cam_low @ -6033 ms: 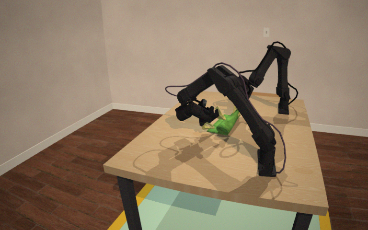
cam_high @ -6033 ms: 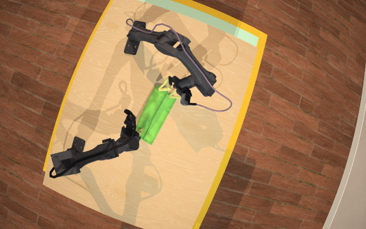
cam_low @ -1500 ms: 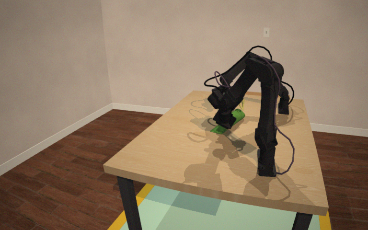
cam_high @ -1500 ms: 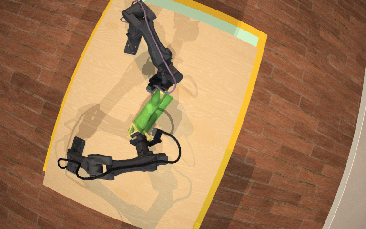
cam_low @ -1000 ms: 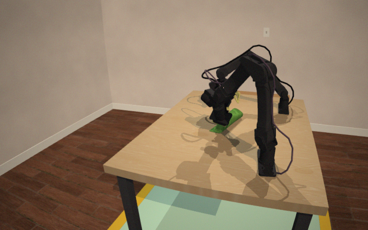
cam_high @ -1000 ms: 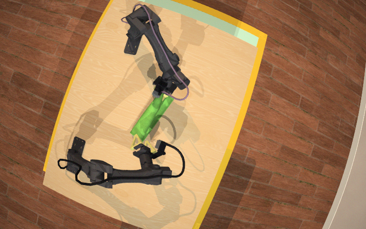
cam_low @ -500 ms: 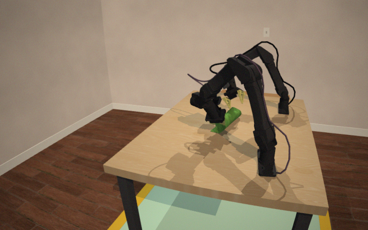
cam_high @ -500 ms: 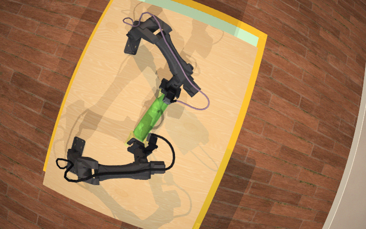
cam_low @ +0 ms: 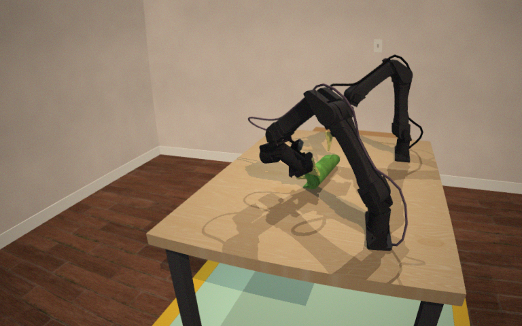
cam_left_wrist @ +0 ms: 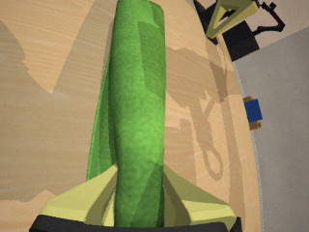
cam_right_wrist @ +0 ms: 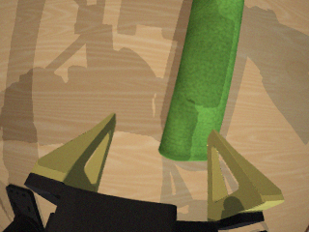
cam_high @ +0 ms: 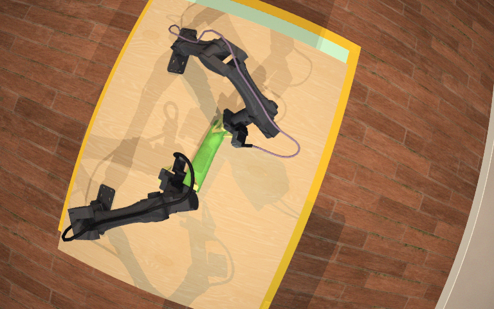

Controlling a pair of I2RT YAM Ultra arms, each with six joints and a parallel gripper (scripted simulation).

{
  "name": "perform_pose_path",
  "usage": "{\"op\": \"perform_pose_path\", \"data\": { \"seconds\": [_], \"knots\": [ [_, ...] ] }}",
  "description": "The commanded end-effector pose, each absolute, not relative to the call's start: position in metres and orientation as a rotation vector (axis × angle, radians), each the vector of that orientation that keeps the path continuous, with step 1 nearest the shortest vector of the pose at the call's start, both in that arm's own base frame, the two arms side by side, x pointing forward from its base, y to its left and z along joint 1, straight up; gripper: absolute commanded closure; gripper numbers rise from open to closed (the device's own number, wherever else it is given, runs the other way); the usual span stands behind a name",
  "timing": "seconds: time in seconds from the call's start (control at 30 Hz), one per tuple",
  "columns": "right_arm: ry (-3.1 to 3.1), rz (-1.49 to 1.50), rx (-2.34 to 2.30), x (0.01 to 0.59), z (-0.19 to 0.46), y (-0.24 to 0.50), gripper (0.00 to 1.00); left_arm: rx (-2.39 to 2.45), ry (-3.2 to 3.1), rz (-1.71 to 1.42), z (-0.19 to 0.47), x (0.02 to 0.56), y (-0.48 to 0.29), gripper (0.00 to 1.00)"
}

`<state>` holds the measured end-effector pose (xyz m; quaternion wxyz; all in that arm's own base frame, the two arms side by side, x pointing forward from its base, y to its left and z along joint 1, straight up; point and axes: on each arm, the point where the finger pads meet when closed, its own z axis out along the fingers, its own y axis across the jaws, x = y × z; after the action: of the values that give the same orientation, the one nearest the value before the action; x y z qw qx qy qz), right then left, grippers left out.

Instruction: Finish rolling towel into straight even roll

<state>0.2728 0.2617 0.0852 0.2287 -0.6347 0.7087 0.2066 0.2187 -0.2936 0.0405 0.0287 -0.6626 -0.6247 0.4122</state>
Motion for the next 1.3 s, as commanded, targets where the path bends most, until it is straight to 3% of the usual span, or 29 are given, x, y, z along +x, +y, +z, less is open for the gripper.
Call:
{"op": "perform_pose_path", "data": {
  "seconds": [0.0, 0.67, 1.27],
  "knots": [
    [1.8, 0.302, -1.634, 0.29, 0.094, 0.269, 0.04, -1.919, -1.841, 1.344, 0.051, 0.208, -0.29, 0.68],
    [1.705, 0.248, -1.673, 0.305, 0.1, 0.263, 0.02, -1.843, -1.818, 1.363, 0.04, 0.208, -0.29, 0.68],
    [1.712, 0.244, -1.665, 0.297, 0.032, 0.266, 0.02, -1.843, -1.818, 1.363, 0.04, 0.208, -0.29, 0.68]
  ]
}}
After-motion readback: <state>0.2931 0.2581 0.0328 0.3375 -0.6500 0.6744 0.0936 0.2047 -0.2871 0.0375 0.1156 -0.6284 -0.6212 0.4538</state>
